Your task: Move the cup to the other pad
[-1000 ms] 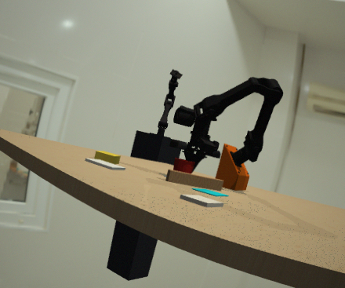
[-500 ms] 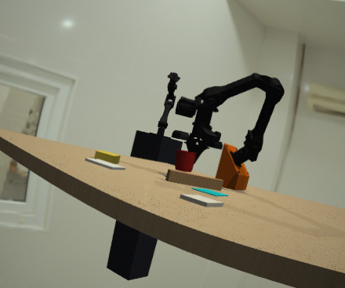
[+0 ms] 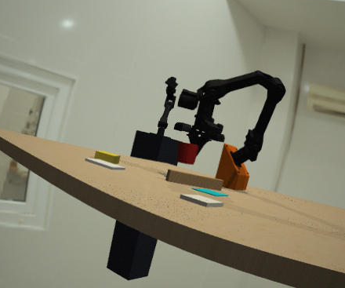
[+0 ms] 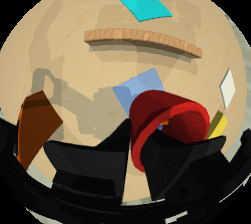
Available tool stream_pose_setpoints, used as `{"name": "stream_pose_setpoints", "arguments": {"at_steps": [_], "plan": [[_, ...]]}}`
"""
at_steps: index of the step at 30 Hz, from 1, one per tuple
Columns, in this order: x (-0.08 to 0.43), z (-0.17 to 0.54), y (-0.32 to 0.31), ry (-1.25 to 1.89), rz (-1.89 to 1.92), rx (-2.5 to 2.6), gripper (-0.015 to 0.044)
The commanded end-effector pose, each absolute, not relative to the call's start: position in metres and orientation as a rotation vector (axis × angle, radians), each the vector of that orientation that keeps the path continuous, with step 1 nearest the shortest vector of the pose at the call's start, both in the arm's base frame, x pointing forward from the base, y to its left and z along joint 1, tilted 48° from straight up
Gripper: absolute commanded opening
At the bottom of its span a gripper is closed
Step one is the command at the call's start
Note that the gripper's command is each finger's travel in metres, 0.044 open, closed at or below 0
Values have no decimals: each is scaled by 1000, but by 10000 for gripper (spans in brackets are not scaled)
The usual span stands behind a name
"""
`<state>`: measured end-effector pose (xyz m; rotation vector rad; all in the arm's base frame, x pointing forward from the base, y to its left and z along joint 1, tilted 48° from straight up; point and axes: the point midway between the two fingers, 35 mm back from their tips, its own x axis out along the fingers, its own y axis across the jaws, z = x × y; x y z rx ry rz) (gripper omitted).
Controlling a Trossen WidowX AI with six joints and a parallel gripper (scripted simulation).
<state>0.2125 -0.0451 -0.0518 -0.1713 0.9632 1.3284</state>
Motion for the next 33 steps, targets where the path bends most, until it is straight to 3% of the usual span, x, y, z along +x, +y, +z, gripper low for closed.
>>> {"name": "stream_pose_setpoints", "arguments": {"at_steps": [1,33], "plan": [[212,-52,-45,963,1329,-171,0],[235,-24,-18,963,1330,-176,0]]}}
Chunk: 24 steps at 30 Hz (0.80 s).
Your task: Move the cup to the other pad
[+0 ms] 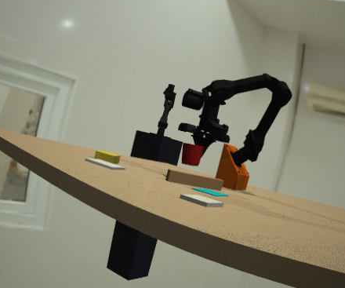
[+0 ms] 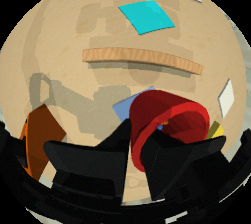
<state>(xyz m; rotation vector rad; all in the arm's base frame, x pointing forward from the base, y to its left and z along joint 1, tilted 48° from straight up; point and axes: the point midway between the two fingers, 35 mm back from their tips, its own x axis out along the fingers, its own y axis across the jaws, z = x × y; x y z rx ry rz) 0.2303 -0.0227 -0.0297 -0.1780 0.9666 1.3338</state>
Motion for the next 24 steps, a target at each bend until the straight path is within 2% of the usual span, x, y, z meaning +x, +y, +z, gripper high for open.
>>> {"name": "stream_pose_setpoints", "arguments": {"at_steps": [1,24], "plan": [[236,-22,-16,963,1330,-176,0],[265,16,21,960,1332,-175,0]]}}
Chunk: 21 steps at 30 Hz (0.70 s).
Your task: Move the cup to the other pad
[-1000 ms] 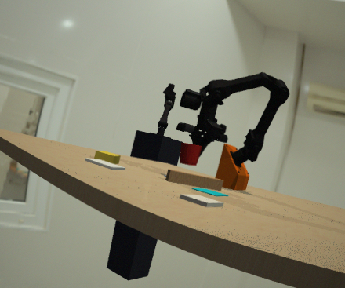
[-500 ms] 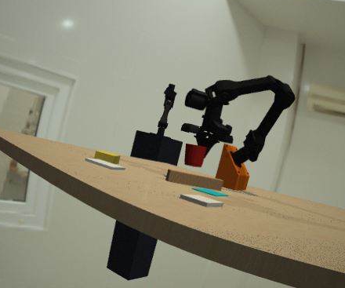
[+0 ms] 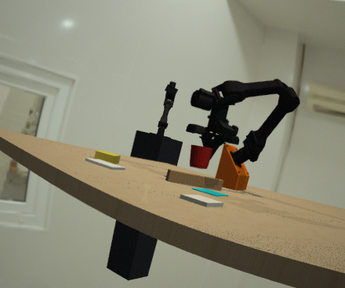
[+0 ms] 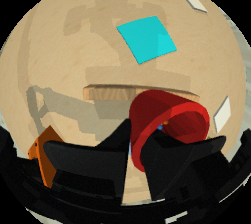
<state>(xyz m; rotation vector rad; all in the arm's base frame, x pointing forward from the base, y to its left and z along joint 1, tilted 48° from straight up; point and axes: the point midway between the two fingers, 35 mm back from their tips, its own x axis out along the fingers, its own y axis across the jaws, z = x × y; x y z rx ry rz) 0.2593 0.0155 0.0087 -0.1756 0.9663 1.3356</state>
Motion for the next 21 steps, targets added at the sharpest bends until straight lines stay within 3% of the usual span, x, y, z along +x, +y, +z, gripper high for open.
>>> {"name": "stream_pose_setpoints", "arguments": {"at_steps": [1,21], "plan": [[266,17,22,960,1332,-175,0],[294,54,57,958,1333,-173,0]]}}
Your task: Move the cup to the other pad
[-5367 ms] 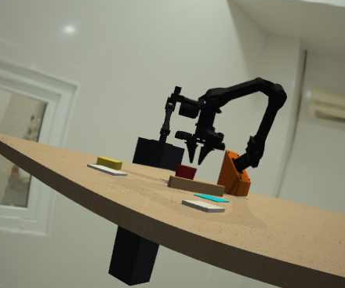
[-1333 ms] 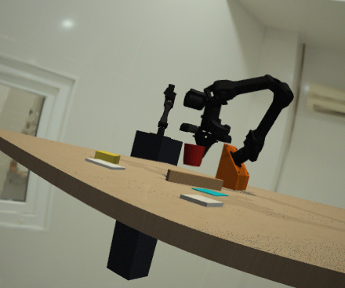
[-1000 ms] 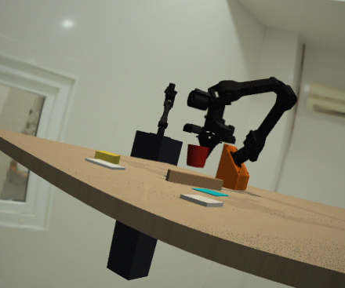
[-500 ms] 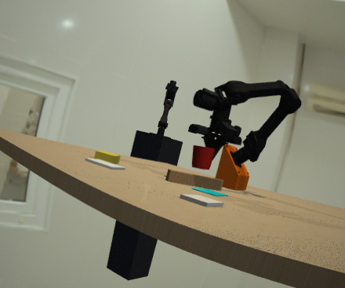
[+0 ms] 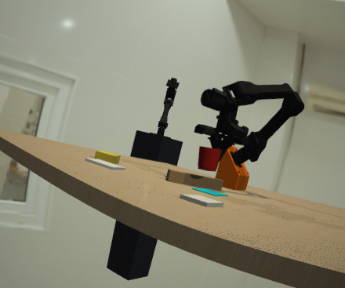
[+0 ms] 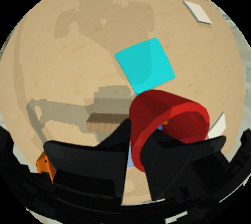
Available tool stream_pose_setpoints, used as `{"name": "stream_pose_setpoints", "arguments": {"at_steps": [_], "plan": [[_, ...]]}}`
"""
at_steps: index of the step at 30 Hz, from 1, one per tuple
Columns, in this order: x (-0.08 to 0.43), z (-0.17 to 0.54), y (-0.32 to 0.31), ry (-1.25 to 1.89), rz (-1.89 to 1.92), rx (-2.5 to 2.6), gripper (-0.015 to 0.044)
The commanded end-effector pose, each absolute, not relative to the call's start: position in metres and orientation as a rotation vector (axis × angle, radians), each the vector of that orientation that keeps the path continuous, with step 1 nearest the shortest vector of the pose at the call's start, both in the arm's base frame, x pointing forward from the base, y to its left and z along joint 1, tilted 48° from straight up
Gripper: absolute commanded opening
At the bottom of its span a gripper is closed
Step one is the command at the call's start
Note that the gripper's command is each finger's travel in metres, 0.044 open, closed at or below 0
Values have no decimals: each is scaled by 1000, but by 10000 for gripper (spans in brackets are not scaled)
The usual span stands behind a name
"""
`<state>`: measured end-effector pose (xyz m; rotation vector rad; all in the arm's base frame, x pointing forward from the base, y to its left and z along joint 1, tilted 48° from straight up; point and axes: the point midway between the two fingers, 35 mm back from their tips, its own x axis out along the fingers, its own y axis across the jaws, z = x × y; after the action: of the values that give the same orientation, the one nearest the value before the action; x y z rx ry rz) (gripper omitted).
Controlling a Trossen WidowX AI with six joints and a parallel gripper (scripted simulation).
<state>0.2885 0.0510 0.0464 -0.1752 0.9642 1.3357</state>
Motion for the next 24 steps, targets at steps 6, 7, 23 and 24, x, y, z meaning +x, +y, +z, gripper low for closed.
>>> {"name": "stream_pose_setpoints", "arguments": {"at_steps": [6,7,23,24], "plan": [[303,66,67,957,1333,-173,0],[304,67,68,957,1333,-173,0],[319,89,87,955,1334,-172,0],[319,89,87,955,1334,-172,0]]}}
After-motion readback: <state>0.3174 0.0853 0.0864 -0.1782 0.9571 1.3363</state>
